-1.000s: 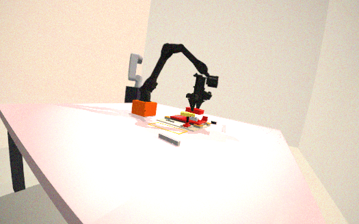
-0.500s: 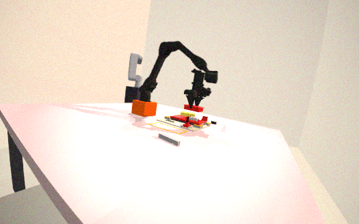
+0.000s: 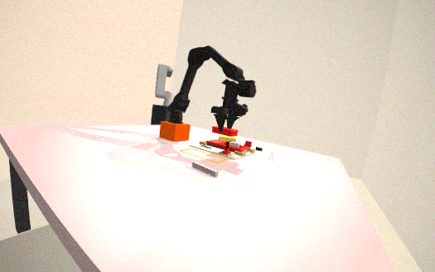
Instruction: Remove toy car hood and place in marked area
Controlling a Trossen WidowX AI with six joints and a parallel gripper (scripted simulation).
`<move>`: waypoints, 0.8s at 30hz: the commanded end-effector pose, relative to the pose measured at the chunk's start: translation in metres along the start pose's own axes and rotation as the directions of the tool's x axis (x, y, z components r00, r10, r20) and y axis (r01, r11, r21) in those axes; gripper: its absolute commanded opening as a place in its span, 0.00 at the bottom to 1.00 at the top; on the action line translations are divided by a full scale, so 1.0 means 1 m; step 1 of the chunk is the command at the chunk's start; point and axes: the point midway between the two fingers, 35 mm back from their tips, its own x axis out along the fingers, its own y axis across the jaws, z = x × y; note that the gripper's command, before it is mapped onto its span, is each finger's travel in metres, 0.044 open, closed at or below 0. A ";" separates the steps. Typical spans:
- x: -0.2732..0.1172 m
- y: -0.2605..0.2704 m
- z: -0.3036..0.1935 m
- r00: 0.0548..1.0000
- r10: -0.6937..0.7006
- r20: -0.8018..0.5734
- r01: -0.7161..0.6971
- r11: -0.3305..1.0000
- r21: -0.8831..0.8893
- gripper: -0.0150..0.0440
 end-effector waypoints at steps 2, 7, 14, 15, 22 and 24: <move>-0.004 -0.025 -0.006 1.000 -0.001 0.012 0.002 1.000 -0.004 0.25; -0.005 -0.052 -0.015 1.000 -0.004 0.012 0.004 1.000 -0.005 0.25; -0.006 -0.088 -0.031 1.000 -0.008 0.011 0.008 1.000 -0.005 0.25; -0.006 -0.092 -0.034 1.000 -0.009 0.010 0.009 1.000 -0.005 0.25; -0.004 -0.096 -0.035 1.000 -0.009 0.010 0.009 1.000 -0.005 0.25; -0.002 -0.096 -0.035 1.000 -0.009 0.010 0.009 1.000 -0.005 0.25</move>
